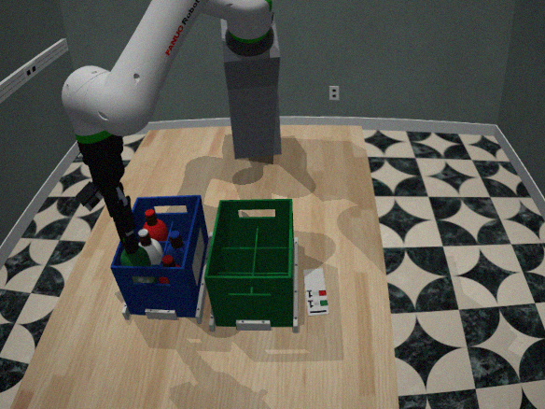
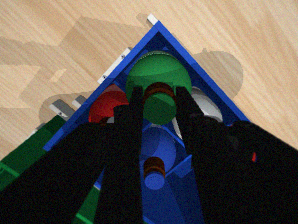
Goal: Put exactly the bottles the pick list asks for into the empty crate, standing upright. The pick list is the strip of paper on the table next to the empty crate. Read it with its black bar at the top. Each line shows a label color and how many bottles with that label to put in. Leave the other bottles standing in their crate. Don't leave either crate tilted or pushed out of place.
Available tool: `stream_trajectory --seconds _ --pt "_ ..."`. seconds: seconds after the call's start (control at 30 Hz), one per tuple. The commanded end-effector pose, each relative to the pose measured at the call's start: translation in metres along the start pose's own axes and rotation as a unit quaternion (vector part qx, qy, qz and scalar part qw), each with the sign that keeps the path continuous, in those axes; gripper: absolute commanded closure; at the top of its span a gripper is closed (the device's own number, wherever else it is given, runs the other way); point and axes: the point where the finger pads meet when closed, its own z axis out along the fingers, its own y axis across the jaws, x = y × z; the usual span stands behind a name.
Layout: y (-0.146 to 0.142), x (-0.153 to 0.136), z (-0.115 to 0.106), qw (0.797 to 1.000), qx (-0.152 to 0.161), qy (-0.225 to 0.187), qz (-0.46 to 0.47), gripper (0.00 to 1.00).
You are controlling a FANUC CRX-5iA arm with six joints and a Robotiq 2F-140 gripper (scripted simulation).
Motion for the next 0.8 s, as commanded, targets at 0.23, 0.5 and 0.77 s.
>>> stream_trajectory --seconds 0.23,0.5,0.77 --pt "0.000 0.001 -0.013 1.000 0.000 0.001 0.000 0.90" --pt "0.000 0.001 -0.027 1.000 0.000 0.001 0.000 0.90" --pt "0.000 0.001 -0.037 1.000 0.000 0.001 0.000 0.90"
